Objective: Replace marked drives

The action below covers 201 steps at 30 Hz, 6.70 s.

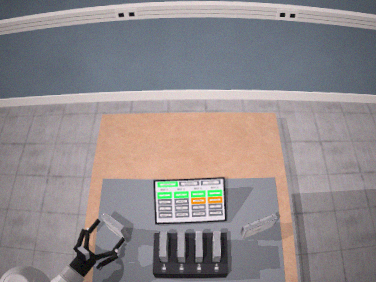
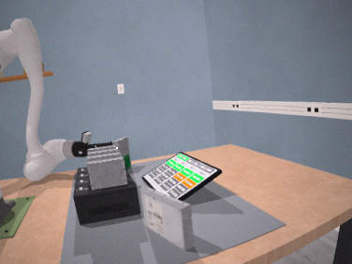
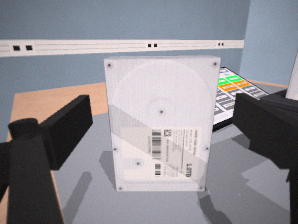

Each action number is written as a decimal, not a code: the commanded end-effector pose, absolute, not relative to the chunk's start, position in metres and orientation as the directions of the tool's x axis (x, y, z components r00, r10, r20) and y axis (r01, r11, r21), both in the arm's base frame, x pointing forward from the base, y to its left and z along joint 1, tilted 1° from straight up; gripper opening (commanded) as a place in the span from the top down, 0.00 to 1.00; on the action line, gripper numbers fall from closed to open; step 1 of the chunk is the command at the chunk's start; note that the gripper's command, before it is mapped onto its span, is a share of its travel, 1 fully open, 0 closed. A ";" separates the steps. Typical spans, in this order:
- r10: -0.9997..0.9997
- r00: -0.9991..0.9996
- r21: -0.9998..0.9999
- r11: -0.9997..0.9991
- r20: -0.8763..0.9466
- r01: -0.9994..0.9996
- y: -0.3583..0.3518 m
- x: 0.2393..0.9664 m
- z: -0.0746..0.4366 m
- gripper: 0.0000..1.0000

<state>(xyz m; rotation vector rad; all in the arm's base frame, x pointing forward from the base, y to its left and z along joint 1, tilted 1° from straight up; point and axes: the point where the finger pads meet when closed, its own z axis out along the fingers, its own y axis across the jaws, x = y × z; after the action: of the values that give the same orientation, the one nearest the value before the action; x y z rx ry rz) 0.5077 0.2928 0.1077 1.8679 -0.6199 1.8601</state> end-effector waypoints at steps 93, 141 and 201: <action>-0.013 0.000 -0.011 -0.807 1.000 -0.590 0.302 0.493 0.223 0.11; -0.238 0.309 -0.011 -0.807 0.921 -0.590 0.302 0.492 0.234 0.11; -0.550 0.745 -0.011 -0.807 0.377 -0.590 0.302 0.492 0.234 0.11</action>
<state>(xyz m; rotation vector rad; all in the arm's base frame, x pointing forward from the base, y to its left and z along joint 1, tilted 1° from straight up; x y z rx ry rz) 0.4924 0.3024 0.2333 2.8122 -0.9252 0.6102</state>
